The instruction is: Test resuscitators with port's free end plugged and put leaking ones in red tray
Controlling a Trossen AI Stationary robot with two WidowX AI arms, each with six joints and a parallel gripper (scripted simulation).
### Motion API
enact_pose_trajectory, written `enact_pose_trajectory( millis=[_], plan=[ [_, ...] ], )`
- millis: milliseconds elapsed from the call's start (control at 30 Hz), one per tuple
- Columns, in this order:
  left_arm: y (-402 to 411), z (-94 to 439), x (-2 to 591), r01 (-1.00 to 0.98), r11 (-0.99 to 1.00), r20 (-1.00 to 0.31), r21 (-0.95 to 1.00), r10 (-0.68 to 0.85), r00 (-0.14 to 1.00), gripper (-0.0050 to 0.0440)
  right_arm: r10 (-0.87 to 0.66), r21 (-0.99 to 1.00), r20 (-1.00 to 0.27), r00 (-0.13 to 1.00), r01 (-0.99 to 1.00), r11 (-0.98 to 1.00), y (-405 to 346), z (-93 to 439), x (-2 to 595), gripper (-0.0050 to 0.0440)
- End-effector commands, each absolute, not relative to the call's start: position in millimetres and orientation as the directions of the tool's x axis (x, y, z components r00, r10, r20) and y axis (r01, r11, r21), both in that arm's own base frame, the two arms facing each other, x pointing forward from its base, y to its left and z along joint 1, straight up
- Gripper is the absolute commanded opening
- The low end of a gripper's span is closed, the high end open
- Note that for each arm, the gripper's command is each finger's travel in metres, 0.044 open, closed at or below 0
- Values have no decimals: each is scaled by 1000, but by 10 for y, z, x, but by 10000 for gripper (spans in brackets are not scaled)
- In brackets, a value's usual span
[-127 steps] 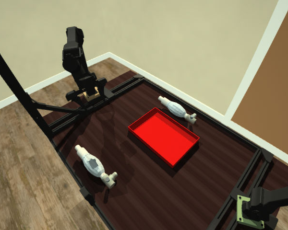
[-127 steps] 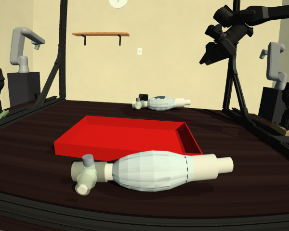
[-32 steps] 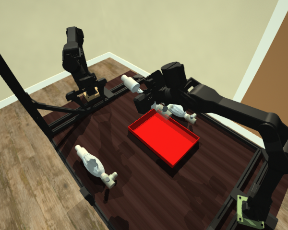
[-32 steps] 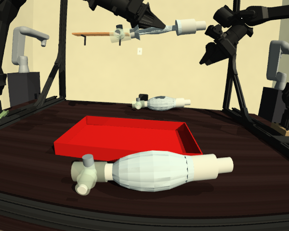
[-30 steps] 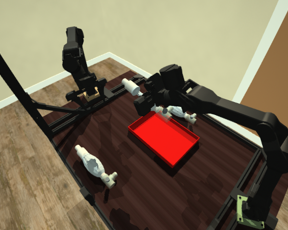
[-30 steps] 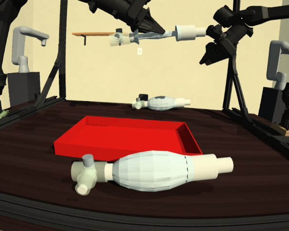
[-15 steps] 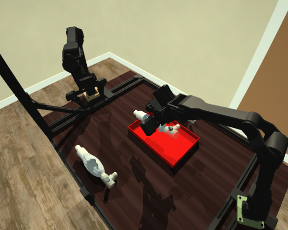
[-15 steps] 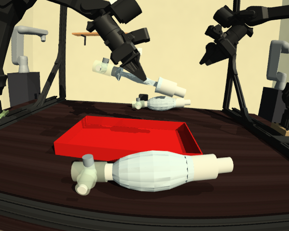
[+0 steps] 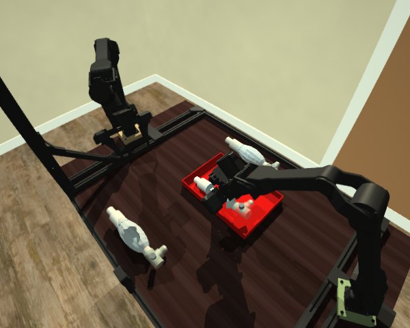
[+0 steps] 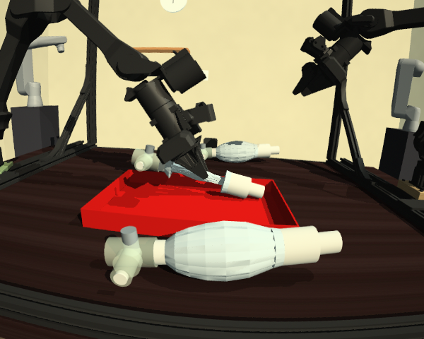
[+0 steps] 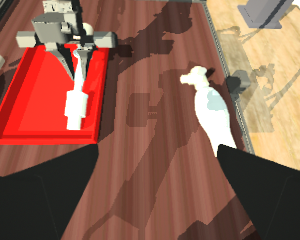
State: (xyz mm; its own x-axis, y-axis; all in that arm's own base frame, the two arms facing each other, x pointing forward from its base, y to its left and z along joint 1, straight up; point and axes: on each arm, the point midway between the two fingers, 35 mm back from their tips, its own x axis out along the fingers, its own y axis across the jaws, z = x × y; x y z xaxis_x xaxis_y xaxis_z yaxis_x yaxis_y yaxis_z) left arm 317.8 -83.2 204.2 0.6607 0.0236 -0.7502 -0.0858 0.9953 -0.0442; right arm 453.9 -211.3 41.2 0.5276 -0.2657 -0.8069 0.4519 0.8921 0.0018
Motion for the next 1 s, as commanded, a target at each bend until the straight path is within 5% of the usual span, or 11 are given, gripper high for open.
enact_pose_trajectory(
  millis=[0,133,167,967],
  plan=[
    [-834,2044,3178,-85,995,-750,-46,22,661,440,-267,1,-801,535,449,894,-2113,357,4543,0],
    [-834,2044,3178,-85,995,-750,-46,22,661,440,-267,1,-801,535,449,894,-2113,357,4543,0],
    [-832,2049,3181,-86,995,-749,-45,24,662,440,-270,3,-798,539,452,892,-2122,410,4558,440],
    [-830,2050,3177,-87,995,-749,-45,24,662,440,-270,1,-800,536,451,892,-2118,398,4553,440]
  ],
)
